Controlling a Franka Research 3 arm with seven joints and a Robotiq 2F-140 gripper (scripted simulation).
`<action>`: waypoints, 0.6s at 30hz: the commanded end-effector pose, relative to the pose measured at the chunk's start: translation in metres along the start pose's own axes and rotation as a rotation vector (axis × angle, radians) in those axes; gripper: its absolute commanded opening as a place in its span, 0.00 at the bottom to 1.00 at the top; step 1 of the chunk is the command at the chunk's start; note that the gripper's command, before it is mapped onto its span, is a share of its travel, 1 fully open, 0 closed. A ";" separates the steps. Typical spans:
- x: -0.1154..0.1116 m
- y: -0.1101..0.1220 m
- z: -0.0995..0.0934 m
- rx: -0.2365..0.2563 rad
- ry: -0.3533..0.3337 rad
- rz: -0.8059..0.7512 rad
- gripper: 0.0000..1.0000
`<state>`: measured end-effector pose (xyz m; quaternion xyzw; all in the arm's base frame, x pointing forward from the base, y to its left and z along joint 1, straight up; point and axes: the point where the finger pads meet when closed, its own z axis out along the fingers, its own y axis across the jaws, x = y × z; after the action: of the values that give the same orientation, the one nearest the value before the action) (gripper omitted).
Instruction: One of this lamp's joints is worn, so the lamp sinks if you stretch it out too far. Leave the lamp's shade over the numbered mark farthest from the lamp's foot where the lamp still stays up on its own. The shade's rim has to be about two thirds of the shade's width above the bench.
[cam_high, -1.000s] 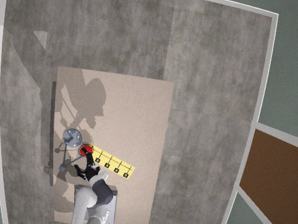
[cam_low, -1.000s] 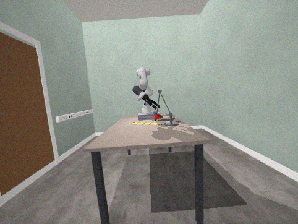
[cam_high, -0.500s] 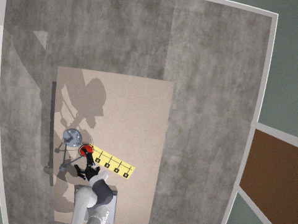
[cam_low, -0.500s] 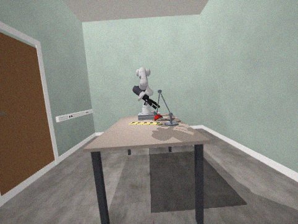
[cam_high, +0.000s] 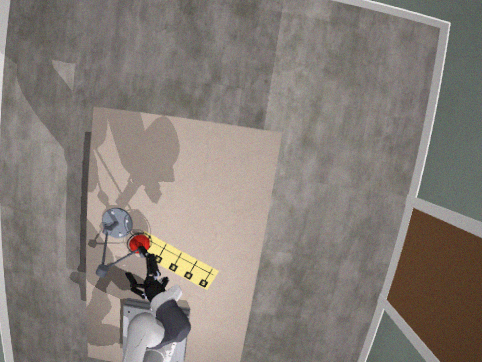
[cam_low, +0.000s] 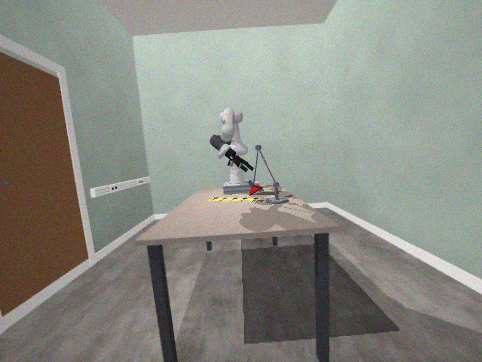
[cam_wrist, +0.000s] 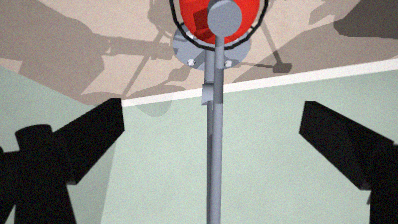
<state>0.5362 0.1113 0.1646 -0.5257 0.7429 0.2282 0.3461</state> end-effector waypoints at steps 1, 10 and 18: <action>-0.002 0.007 -0.014 -0.022 -0.005 0.017 1.00; -0.001 0.004 -0.043 -0.010 -0.003 0.008 1.00; -0.001 0.000 -0.076 0.003 0.000 -0.001 1.00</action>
<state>0.5222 0.0618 0.2080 -0.5266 0.7427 0.2183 0.3513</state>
